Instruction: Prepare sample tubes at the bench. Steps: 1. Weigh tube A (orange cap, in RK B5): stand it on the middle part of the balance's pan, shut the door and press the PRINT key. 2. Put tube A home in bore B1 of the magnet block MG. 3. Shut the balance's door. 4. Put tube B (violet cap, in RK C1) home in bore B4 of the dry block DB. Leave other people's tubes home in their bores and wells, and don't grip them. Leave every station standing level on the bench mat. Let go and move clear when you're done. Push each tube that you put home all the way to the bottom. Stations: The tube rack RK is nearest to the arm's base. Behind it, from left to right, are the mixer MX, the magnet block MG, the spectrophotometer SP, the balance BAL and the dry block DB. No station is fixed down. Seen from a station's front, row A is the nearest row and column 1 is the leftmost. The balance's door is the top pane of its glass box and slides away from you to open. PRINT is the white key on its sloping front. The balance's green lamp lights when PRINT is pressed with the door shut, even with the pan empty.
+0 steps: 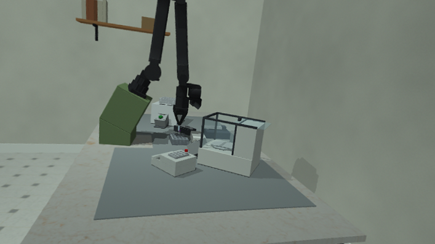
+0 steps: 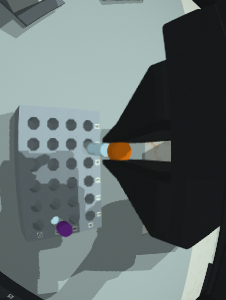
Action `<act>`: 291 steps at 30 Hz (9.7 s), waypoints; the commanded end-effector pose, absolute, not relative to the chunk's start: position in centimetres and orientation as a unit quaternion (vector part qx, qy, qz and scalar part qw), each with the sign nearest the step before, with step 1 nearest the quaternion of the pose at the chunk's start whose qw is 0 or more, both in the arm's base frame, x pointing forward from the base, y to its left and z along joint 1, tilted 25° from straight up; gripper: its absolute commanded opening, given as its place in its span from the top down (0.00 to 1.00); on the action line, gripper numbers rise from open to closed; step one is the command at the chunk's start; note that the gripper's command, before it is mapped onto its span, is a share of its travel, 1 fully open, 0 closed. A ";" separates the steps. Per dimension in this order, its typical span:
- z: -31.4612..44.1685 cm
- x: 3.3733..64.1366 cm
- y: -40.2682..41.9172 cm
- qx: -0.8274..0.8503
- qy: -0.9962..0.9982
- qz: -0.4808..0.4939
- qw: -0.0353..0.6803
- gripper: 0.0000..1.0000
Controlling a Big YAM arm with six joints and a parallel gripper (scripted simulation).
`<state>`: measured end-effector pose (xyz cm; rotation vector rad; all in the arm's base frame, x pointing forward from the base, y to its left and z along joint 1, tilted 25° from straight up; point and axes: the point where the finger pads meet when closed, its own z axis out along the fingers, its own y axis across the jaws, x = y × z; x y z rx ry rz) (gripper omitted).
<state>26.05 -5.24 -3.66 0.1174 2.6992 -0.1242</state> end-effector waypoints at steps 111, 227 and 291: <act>10.3 22.2 -3.7 0.043 0.968 -0.046 0.242 0.91; 22.2 31.8 -34.3 0.368 0.901 0.022 0.230 0.91; 17.6 32.9 -32.3 0.356 0.907 0.026 0.221 0.91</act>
